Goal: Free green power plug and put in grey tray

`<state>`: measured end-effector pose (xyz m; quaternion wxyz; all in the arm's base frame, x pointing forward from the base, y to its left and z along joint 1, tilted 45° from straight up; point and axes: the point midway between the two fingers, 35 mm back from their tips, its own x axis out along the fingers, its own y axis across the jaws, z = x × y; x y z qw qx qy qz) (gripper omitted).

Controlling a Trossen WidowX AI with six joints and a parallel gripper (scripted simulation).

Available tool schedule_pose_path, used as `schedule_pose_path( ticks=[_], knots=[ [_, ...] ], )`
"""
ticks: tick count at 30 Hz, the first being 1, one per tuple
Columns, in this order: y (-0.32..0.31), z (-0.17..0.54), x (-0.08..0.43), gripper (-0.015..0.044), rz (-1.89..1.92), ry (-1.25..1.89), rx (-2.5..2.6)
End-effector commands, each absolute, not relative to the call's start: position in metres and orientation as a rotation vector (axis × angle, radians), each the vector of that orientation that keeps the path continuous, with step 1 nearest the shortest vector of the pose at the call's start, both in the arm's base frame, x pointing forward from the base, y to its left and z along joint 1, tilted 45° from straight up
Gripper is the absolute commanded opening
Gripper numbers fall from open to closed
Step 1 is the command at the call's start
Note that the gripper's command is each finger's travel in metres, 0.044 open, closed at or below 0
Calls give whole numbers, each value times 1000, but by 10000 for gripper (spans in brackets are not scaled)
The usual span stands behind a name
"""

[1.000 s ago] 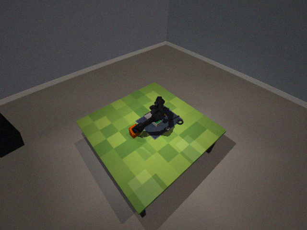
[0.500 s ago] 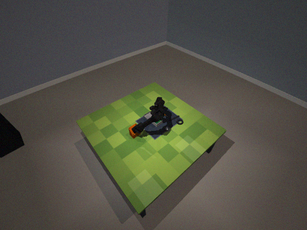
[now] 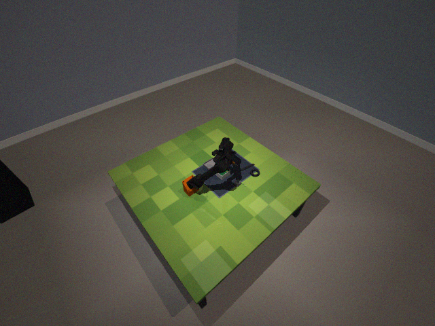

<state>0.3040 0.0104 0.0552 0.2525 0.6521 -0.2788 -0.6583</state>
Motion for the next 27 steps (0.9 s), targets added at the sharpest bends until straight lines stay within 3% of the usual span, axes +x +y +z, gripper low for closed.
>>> schedule_pose_path(
  ticks=[1, 27],
  knots=[
    [10, 56, 304, 0, -1786, -757, 1773],
    [23, 69, 305, 0, -1786, -756, 1773]
  ],
)
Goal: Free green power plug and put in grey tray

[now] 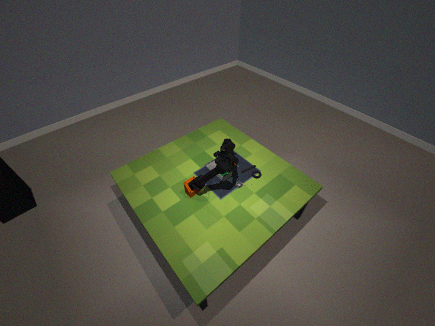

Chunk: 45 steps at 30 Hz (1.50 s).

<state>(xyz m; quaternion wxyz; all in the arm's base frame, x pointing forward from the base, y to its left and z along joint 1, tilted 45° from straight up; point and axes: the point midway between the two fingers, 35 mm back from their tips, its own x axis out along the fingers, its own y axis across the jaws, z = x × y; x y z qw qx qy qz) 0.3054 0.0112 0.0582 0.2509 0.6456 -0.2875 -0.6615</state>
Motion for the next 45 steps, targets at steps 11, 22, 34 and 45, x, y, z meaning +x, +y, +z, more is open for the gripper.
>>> schedule_pose_path(
  ticks=[11, 22, 34, 45],
  knots=[
    [29, 75, 305, 0, -1786, -756, 1773],
    [27, 73, 305, 0, -1786, -756, 1773],
    [31, 69, 305, 0, -1744, -804, 1729],
    [20, 82, 305, 0, -1870, -652, 1861]
  ],
)
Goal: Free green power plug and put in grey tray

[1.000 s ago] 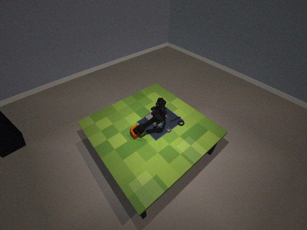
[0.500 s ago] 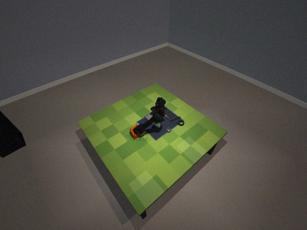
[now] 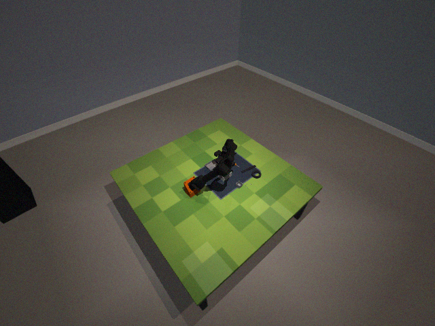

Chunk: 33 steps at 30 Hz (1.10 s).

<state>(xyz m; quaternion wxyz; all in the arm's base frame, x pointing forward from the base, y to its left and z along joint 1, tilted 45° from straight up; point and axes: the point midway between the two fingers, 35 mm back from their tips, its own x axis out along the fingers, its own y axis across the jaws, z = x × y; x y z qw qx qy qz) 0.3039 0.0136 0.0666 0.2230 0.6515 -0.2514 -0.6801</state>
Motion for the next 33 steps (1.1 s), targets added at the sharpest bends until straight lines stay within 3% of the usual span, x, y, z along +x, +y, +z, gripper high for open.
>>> schedule_pose_path(
  ticks=[1, 13, 26, 33],
  knots=[
    [21, 81, 305, 0, -1863, -662, 1854],
    [38, 67, 305, 0, -1695, -857, 1679],
    [24, 86, 305, 0, -1871, -652, 1862],
    [31, 82, 305, 0, -1816, -719, 1806]
  ],
)
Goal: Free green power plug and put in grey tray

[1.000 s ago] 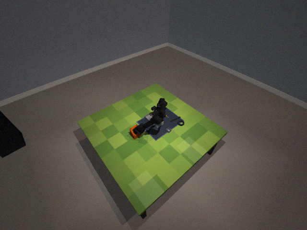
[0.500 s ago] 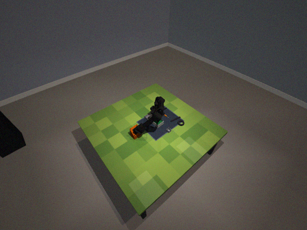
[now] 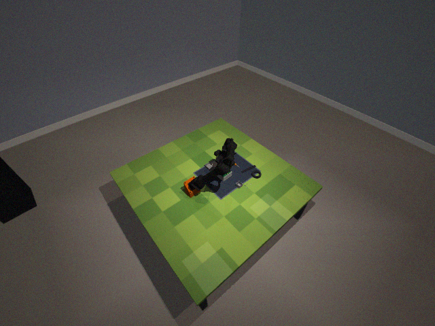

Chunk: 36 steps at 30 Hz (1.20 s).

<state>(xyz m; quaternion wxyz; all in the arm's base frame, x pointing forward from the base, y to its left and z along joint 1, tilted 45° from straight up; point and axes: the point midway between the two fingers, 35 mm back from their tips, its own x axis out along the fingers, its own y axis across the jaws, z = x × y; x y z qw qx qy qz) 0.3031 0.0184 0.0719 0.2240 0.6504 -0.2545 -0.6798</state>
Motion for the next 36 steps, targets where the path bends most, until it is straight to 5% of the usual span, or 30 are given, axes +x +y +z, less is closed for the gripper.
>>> schedule_pose_path(
  ticks=[1, 36],
  knots=[
    [32, 81, 305, 0, -1797, -742, 1786],
    [21, 67, 305, 26, -1786, -756, 1773]
  ],
)
